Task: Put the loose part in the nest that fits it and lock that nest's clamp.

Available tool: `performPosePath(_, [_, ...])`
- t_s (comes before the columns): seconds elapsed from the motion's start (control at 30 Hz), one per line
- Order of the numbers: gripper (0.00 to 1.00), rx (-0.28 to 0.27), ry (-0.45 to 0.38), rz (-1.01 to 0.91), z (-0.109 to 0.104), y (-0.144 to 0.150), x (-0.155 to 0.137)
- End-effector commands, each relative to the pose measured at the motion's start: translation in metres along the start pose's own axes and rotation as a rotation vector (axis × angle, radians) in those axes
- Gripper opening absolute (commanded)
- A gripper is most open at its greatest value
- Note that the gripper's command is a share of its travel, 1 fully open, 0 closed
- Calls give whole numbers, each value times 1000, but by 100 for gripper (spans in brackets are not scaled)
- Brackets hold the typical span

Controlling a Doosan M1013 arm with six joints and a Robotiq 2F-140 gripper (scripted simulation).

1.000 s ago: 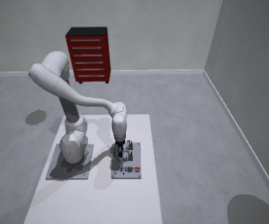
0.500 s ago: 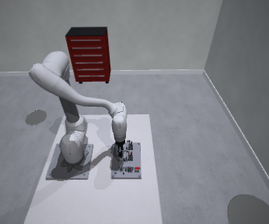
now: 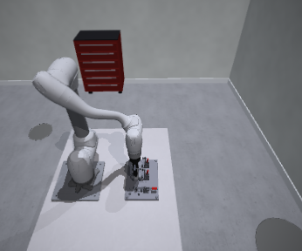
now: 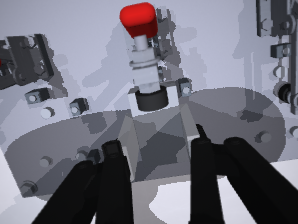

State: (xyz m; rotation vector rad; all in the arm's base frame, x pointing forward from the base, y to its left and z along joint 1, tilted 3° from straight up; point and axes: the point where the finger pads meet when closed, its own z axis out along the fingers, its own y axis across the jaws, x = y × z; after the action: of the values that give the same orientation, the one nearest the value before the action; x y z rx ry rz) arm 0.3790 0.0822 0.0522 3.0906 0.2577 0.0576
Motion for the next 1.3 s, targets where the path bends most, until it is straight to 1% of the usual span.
performPosePath(0.0, [10, 0, 0, 0, 0, 0, 0])
performPosePath(0.53, [10, 0, 0, 0, 5, 1, 0])
performPosePath(1.27, [10, 0, 0, 0, 5, 2, 1])
